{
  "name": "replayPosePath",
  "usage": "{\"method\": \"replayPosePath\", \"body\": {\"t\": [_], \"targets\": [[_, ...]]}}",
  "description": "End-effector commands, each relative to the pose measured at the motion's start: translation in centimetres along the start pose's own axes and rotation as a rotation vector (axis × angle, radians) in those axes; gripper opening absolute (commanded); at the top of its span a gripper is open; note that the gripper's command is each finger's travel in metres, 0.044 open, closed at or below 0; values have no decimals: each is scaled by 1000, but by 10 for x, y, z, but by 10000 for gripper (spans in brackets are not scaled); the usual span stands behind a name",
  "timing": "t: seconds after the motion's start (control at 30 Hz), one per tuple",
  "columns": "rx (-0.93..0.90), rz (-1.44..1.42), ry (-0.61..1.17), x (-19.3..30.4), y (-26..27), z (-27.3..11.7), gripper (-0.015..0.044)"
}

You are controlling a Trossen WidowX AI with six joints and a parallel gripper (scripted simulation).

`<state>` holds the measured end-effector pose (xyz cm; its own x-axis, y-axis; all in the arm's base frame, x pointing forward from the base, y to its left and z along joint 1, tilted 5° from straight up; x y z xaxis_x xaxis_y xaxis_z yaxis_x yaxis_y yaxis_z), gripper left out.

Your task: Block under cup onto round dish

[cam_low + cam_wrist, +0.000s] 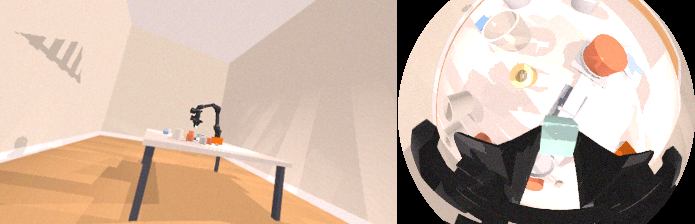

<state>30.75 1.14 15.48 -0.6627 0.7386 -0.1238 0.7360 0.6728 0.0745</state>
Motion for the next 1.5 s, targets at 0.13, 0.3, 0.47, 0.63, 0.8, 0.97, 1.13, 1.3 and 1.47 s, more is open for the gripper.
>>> {"method": "replayPosePath", "body": {"t": [0.13,0.3,0.47,0.63,0.8,0.97,1.13,1.3,1.47], "targets": [[8,2,-4,-28,-26,12,0],[13,3,-8,-46,-44,18,0],[21,5,-9,-61,-66,24,0],[29,5,-8,-74,-89,29,0],[36,13,-6,-87,-112,36,0],[41,16,-3,-98,-135,42,0],[41,4,3,-106,-159,50,0],[39,-10,9,-112,-184,58,0],[37,-25,14,-116,-210,65,0]]}}
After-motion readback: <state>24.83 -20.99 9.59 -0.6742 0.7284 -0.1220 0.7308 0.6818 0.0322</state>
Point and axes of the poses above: the point midway between the two fingers, 35 mm back from their tips, its own z axis out along the fingers, its own y axis across the jaws, x = y × z, the point moved 2 cm from there along -z, back along the fingers, and after that the axes turned 9 degrees about -z, right-handed, at the moved point
